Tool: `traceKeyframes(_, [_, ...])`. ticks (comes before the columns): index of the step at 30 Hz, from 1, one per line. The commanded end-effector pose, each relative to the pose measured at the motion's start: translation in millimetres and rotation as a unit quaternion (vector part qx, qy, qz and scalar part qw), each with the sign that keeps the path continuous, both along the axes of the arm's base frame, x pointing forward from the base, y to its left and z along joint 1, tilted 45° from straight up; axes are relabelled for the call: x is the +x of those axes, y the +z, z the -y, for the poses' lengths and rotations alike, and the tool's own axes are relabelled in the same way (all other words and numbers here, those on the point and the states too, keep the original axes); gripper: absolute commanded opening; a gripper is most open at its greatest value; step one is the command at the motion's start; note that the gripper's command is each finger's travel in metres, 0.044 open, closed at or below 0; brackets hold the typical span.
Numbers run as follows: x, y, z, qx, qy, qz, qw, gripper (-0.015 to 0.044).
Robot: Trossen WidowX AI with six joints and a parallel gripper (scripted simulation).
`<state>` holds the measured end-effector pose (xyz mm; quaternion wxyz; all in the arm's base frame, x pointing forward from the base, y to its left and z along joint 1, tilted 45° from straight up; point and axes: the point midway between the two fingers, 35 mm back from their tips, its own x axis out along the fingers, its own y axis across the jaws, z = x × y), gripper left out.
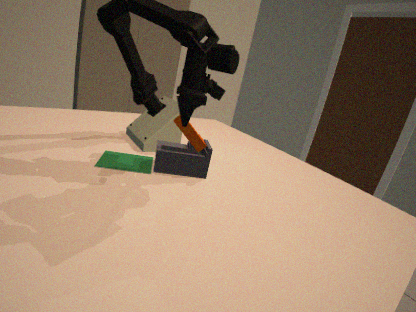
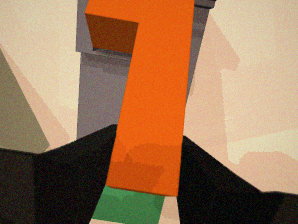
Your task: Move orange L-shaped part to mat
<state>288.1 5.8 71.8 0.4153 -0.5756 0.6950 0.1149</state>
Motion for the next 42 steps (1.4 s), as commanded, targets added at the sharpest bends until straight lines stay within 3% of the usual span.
traceKeyframes(1, [0.5, 5.6, -6.2, 0.002, -0.001, 0.002, 1.000, 0.0000])
traceKeyframes(17, [-1.8, 16.0, -11.4, 0.002, -0.001, 0.002, 1.000, 0.0000])
traceKeyframes(42, [-53.6, 75.0, 53.5, 0.000, -0.001, 0.000, 1.000, 0.0000])
